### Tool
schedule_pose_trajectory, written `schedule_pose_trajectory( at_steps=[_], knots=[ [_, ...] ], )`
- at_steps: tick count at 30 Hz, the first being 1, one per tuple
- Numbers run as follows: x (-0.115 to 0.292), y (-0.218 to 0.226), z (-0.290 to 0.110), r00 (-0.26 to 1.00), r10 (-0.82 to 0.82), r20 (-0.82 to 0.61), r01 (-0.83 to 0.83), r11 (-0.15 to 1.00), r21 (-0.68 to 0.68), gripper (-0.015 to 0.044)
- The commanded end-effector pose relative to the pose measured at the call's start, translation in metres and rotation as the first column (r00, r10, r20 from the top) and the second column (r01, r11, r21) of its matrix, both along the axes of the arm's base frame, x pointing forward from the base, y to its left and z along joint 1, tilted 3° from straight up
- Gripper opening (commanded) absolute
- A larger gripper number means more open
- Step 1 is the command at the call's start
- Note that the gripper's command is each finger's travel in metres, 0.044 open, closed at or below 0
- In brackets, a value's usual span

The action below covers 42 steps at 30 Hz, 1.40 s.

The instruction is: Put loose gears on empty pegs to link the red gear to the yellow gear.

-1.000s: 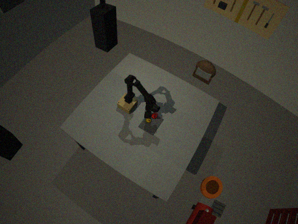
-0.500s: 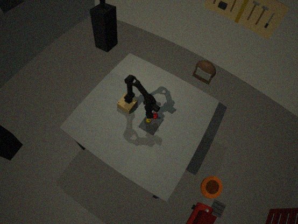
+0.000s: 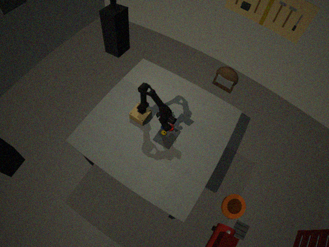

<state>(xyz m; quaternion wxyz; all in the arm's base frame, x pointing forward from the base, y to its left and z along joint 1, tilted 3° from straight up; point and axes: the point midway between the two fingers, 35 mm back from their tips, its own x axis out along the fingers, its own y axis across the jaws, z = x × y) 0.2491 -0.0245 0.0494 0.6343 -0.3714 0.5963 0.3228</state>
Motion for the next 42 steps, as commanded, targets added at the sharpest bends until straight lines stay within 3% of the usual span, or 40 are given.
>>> schedule_pose_trajectory(
  at_steps=[1,9,24,31,42],
  knots=[
    [0.0,0.0,-0.009,0.999,0.042,-0.007,-0.042,0.999,0.003,0.0],
    [0.001,0.0,-0.019,0.998,-0.056,-0.005,0.056,0.998,0.011,0.0],
    [0.001,0.0,-0.03,0.911,-0.413,-0.002,0.413,0.91,0.04,0.0],
    [0.002,0.0,-0.031,0.941,-0.339,-0.002,0.339,0.94,0.033,0.0],
    [0.001,0.0,-0.033,0.999,-0.046,-0.005,0.046,0.999,0.01,0.0]
  ],
)
